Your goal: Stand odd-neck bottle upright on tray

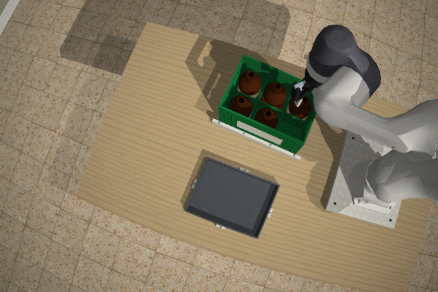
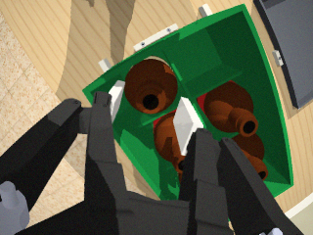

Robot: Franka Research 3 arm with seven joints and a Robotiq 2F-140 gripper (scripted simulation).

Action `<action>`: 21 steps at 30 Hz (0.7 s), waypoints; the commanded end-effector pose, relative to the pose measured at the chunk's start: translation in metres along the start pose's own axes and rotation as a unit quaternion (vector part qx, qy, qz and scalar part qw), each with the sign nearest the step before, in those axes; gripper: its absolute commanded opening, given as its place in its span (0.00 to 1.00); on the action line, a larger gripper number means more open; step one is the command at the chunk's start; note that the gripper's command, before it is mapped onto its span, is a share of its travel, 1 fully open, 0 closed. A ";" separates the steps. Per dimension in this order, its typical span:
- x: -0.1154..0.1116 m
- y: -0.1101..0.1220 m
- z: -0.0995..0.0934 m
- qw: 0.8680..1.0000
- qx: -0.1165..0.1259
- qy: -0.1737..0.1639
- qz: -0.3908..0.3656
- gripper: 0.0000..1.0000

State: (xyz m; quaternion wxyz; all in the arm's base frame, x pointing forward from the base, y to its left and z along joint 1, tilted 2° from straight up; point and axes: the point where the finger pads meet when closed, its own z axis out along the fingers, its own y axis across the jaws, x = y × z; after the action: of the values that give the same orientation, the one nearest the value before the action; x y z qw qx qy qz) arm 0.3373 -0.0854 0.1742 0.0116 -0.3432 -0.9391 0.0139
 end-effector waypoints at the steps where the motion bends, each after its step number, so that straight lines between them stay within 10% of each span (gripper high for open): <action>1: -0.001 0.002 0.005 1.000 -0.001 -0.002 -0.001 0.44; 21: -0.001 0.002 0.024 1.000 -0.001 -0.002 -0.001 0.44</action>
State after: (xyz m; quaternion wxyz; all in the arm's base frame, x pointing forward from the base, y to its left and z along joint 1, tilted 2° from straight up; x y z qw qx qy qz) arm 0.3366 -0.0857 0.1525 0.0120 -0.3419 -0.9396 0.0141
